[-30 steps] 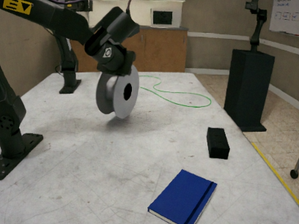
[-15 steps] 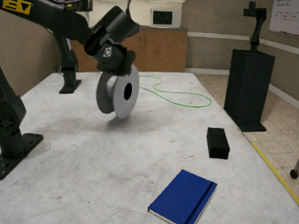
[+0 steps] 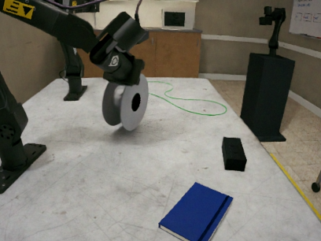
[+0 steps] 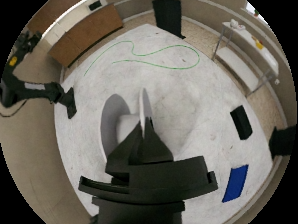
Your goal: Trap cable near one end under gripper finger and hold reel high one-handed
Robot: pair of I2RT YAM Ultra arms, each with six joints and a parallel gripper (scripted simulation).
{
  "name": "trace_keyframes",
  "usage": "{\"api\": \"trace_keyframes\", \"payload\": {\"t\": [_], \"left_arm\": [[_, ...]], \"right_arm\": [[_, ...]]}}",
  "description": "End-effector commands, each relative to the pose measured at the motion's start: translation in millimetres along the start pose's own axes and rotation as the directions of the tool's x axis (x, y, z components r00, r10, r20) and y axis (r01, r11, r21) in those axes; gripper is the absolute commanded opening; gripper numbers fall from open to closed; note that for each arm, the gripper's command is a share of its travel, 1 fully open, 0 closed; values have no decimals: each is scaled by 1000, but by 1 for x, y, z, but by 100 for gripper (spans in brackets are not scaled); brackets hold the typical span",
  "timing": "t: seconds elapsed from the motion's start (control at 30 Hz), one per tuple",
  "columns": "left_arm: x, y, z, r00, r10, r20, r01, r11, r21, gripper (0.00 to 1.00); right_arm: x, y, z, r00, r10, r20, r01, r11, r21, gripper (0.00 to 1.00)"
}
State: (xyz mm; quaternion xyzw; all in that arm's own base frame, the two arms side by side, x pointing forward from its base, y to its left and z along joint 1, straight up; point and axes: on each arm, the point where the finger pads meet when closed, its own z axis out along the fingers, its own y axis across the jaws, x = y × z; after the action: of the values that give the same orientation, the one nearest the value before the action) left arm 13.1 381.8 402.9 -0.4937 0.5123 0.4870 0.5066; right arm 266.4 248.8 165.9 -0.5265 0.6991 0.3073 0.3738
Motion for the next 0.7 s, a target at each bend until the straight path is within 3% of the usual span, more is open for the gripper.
{"api": "trace_keyframes", "payload": {"t": [0.0, 0.17, 0.23, 0.67], "left_arm": [[-1, 0, 2, 1000, 6, 7, -6, 1000, -5, 100], [-1, 0, 2, 1000, 6, 7, -6, 1000, -5, 100], [-1, 0, 2, 1000, 6, 7, -6, 1000, -5, 100], [-1, 0, 2, 1000, 6, 7, -6, 1000, -5, 100]], "right_arm": [[-4, 0, 7, 999, -19, 29, 19, 1000, -12, 0], [-13, -1, 3, 998, -45, 53, 45, 999, 4, 0], [5, 3, 10, 1000, -14, 25, 15, 1000, -14, 0], [-1, 0, 10, 999, -33, 42, 33, 999, -3, 0]]}}
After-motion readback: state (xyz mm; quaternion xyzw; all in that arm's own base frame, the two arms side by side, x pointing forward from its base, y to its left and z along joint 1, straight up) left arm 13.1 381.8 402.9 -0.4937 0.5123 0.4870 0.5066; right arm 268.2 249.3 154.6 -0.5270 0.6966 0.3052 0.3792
